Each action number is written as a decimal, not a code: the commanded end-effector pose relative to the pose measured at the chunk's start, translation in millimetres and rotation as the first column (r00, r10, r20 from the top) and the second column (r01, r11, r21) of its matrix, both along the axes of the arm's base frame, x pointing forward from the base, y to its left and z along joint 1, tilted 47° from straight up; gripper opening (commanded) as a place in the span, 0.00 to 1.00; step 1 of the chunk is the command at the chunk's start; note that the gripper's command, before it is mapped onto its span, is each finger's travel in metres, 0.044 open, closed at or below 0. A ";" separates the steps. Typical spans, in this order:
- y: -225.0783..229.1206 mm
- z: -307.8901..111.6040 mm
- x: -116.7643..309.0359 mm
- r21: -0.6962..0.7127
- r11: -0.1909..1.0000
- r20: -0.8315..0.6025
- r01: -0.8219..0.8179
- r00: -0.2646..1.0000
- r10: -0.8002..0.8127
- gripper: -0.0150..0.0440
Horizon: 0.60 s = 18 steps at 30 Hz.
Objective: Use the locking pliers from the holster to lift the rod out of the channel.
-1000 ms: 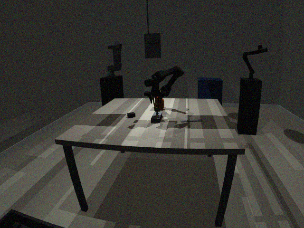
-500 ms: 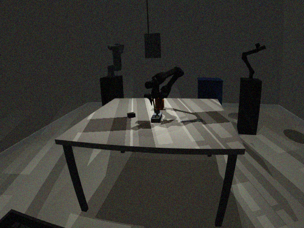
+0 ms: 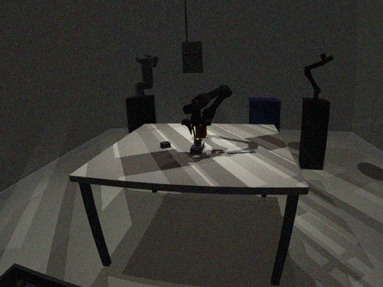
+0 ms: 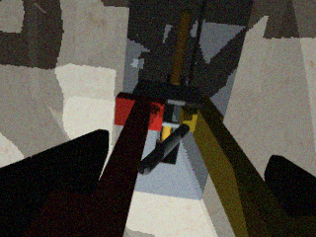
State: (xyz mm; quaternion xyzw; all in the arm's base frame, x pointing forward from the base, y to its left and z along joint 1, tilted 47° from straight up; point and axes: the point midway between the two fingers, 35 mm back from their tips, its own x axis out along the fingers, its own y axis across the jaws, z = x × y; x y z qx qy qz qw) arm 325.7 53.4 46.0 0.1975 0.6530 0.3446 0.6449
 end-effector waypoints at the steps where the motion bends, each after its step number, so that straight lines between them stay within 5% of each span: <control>1: -0.6 -0.6 0.9 0.005 1.000 0.001 0.013 1.000 -0.013 0.79; 18: 1.2 0.0 0.5 0.005 1.000 0.001 0.013 1.000 -0.013 0.75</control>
